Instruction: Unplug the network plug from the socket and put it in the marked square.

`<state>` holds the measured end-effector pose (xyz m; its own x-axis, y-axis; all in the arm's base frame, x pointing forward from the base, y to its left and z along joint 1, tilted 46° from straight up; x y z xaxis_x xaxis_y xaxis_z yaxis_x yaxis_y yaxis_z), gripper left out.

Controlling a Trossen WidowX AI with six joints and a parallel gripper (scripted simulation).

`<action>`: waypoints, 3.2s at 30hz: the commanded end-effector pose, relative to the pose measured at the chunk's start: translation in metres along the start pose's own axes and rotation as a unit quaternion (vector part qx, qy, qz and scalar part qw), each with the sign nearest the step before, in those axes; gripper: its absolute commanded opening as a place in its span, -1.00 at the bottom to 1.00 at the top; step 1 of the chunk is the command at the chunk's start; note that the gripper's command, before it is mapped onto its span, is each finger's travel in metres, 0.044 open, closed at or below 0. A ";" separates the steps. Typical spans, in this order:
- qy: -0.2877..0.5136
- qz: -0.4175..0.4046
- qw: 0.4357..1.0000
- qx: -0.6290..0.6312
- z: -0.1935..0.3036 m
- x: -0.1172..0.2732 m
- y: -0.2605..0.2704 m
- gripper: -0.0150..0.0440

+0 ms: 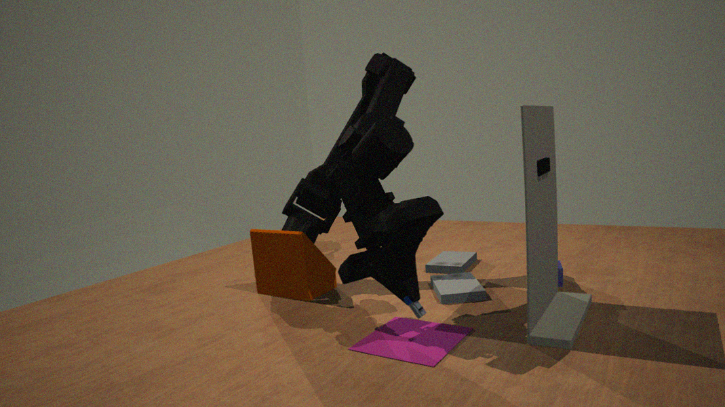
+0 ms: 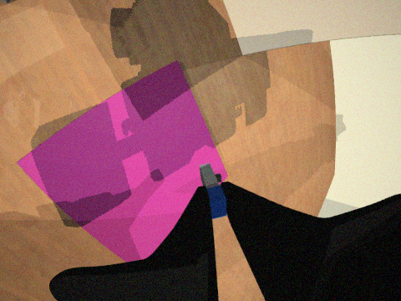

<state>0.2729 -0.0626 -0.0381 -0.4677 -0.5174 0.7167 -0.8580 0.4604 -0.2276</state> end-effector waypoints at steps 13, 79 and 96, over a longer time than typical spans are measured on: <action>0.000 -0.002 1.000 -0.003 -0.001 -0.019 0.016 -0.49; 0.002 -0.002 1.000 -0.002 0.000 0.008 0.014 0.04; 0.003 -0.003 1.000 -0.002 0.002 0.027 -0.001 0.04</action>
<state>0.2596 -0.0748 -0.0236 -0.4605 -0.5131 0.7244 -0.8590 0.4632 -0.2179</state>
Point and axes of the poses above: the point midway between the two fingers, 35 mm back from their tips, its own x axis back along the fingers, its own y axis across the jaws, z = x × y, the point moved 5 cm from there along x, back along the fingers, and after that the axes turned 2 degrees about x, right-handed, at the moved point
